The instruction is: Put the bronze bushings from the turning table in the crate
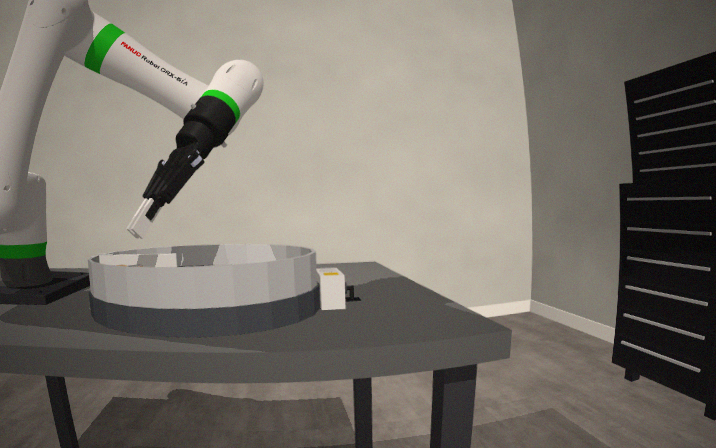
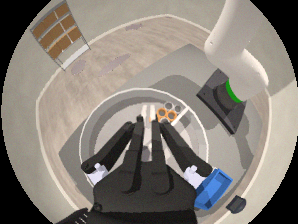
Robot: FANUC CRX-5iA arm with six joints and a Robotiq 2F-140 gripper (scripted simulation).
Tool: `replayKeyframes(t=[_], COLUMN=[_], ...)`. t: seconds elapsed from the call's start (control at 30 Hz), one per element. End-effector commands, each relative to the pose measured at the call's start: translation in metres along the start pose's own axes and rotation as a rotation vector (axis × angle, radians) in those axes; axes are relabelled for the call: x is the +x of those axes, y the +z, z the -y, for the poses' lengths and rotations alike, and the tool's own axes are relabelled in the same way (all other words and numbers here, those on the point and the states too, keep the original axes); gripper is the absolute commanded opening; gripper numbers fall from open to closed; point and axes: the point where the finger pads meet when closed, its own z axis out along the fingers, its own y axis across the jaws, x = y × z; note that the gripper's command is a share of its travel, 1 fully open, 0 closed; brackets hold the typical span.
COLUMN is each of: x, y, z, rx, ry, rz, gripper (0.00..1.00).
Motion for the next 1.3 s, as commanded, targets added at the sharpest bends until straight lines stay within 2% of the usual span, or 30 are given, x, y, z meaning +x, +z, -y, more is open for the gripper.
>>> replayKeyframes(t=[0.0, 1.27], x=[0.0, -0.0014], y=[-0.0002, -0.0014], z=[0.0001, -0.0033], rx=[0.0, -0.011], ry=[0.0, 0.018], rz=[0.0, 0.006], gripper=[0.06, 0.06])
